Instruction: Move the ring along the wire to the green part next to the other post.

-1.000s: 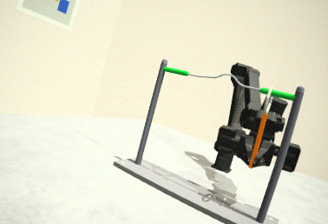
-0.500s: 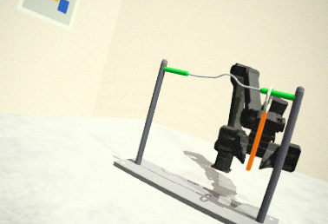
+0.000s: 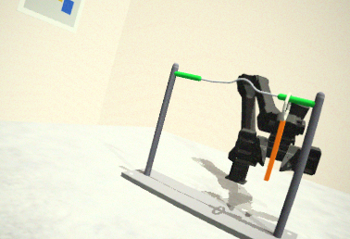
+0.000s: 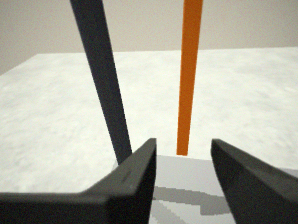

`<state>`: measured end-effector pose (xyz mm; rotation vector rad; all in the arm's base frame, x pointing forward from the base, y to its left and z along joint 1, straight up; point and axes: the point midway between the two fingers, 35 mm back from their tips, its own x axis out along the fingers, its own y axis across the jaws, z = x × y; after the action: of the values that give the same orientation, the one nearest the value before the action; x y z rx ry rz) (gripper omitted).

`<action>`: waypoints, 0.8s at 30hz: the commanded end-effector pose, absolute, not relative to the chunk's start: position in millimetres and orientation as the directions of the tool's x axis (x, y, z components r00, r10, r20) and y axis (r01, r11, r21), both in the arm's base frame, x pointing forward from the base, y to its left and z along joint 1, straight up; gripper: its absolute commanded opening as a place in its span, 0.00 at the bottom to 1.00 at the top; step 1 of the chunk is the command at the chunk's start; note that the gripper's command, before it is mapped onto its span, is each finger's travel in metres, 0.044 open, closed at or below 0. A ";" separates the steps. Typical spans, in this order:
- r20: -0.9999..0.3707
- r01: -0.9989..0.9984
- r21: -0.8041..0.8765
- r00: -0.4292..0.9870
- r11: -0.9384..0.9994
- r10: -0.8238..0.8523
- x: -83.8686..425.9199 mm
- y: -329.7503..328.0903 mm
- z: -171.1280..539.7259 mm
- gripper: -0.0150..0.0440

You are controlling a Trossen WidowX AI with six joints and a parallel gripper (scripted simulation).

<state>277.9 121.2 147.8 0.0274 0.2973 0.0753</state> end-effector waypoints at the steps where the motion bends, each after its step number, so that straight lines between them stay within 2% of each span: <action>1: -0.289 -0.063 0.043 0.955 0.997 0.072 269.5 118.5 149.6 0.53; 24: -0.289 -0.062 0.043 0.955 0.997 0.072 266.2 117.8 150.2 0.53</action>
<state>266.4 118.8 150.2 0.0296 0.2952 0.0747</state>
